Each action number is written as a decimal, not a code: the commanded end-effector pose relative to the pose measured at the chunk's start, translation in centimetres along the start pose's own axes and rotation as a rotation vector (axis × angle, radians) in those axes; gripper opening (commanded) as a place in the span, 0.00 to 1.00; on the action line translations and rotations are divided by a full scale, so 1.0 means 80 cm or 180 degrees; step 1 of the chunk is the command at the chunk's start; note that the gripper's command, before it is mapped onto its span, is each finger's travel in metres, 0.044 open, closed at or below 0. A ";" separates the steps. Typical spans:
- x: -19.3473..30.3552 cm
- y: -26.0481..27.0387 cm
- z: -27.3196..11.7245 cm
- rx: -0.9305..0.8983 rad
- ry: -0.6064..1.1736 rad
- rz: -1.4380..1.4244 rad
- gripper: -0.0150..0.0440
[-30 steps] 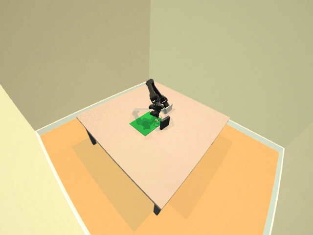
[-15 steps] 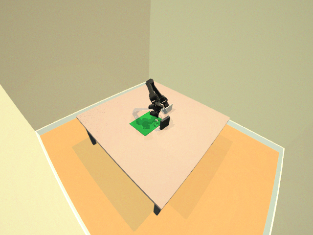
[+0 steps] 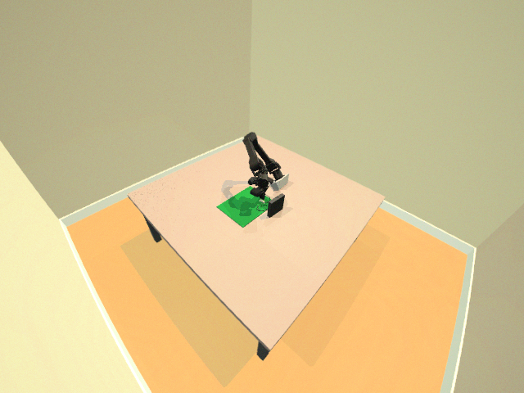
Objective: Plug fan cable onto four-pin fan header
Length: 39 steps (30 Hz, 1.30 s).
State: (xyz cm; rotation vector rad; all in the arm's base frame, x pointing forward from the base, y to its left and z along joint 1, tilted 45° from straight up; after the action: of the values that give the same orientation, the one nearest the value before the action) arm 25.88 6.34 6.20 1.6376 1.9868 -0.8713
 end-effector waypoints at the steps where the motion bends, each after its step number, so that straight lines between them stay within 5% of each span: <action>1: 0.000 0.000 0.001 -0.0001 -0.0010 -0.0013 0.25; 39: 0.002 0.000 0.006 -0.0001 -0.0010 -0.0036 0.25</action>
State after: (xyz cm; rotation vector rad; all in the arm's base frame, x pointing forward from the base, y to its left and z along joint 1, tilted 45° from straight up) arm 25.77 6.24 5.85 1.6316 1.9935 -0.8717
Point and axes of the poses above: the point midway between the two fingers, 35 mm back from their tips, its own z axis out along the fingers, its own y axis across the jaws, x = y × z, the point moved 7 cm from there along -z, back along the fingers, and after that the axes turned 12 degrees about -z, right-handed, at the moved point
